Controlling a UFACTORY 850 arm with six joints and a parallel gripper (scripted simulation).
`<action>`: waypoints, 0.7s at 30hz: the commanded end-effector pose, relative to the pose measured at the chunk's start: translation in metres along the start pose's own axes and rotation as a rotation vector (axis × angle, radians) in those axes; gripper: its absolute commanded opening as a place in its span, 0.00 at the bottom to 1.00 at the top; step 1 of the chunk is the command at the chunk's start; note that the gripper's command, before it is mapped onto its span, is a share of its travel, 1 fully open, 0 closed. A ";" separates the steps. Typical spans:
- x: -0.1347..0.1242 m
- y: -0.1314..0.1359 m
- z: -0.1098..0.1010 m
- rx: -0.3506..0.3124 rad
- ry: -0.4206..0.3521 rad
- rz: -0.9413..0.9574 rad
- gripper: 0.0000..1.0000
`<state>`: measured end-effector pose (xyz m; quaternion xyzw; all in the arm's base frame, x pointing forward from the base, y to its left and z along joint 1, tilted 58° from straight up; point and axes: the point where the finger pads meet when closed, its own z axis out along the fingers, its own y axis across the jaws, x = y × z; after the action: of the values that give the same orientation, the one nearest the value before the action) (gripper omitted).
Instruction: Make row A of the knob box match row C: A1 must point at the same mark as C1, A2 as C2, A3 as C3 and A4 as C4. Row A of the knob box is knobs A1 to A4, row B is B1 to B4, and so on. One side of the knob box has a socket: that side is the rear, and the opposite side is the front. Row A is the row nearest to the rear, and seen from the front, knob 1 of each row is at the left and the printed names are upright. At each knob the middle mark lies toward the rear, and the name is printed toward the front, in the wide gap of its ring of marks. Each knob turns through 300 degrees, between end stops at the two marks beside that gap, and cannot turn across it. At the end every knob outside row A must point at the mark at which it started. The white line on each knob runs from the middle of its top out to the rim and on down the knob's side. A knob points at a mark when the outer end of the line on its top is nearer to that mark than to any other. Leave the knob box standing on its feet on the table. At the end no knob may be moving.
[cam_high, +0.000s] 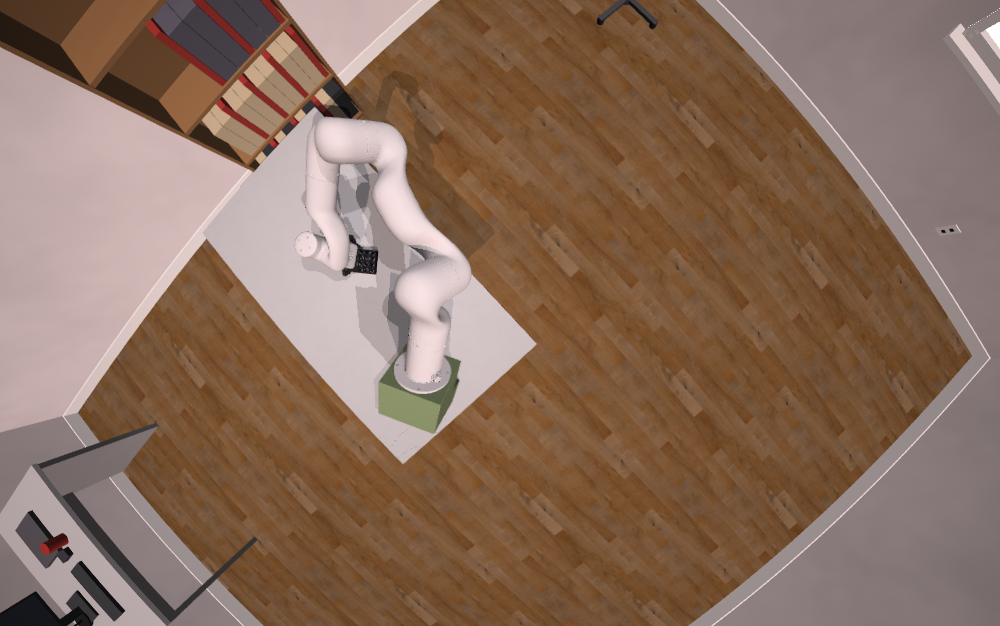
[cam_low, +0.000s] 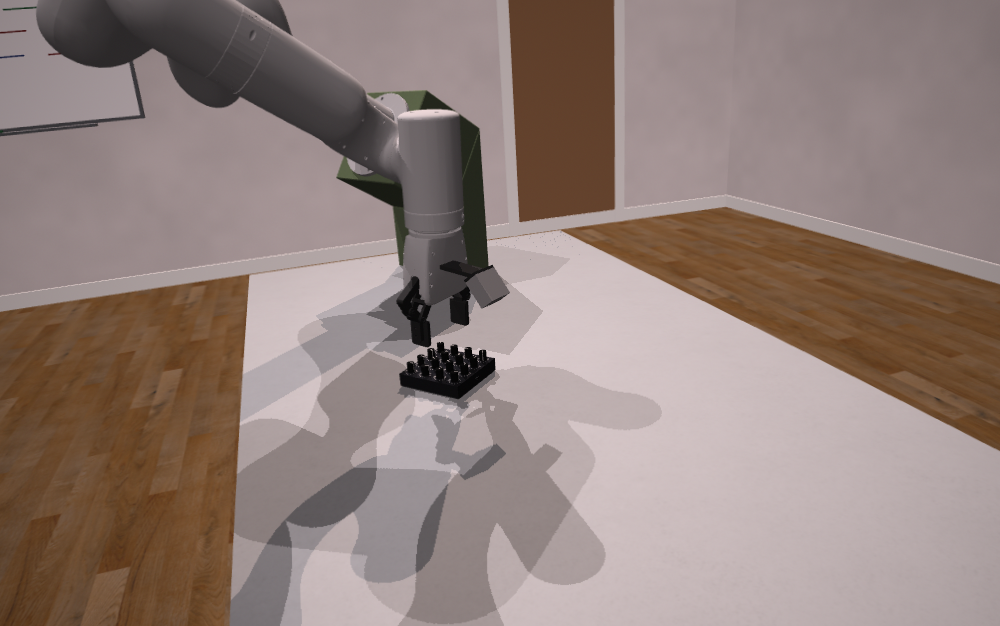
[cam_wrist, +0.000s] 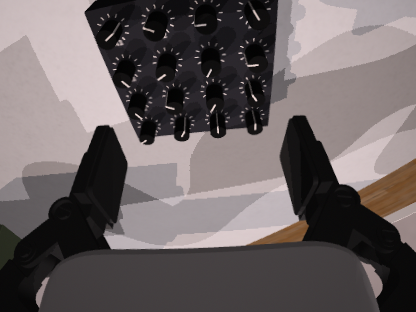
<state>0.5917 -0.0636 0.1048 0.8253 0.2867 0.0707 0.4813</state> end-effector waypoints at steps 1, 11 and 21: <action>0.004 -0.008 0.000 -0.005 0.041 -0.131 1.00; 0.004 -0.009 0.000 -0.006 0.044 -0.141 1.00; 0.004 -0.009 0.000 -0.006 0.044 -0.141 1.00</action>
<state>0.5915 -0.0590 0.0964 0.8000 0.3542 0.0549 0.4812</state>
